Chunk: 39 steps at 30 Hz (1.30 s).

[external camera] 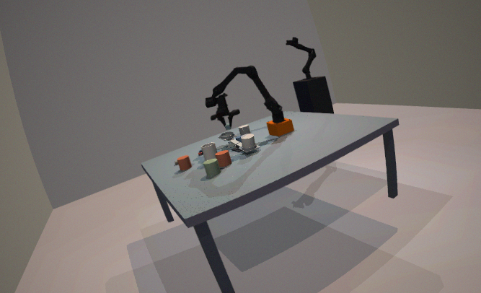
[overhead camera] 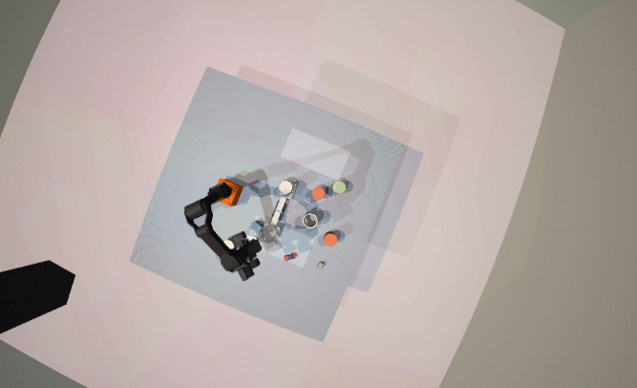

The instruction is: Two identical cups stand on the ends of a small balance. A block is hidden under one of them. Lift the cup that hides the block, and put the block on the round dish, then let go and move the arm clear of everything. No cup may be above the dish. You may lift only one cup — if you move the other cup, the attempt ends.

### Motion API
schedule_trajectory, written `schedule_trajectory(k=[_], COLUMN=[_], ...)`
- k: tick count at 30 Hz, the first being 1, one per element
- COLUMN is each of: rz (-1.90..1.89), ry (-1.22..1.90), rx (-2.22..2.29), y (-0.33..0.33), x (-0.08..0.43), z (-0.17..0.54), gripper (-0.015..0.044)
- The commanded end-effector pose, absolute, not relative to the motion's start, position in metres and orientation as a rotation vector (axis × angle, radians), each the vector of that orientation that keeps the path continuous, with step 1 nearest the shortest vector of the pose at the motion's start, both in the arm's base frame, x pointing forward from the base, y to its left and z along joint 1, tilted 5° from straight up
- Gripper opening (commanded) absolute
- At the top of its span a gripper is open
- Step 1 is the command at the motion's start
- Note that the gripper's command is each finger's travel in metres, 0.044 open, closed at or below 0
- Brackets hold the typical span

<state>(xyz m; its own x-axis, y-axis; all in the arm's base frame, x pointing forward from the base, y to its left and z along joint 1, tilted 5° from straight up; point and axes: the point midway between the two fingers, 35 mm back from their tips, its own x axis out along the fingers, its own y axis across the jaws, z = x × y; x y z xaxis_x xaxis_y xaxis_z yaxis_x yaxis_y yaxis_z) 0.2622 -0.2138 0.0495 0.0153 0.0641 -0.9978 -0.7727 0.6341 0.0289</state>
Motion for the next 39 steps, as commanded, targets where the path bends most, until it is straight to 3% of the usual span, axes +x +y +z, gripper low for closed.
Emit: schedule_trajectory(k=[1,38,39], rz=[0.732,0.739,0.736], ry=[1.423,1.422,1.418], rx=[-0.643,-0.65,-0.652], y=[-0.227,-0.235,-0.236], x=[0.247,0.23,0.231], z=[0.033,-0.044,-0.039], gripper=[0.0,0.0,0.0026])
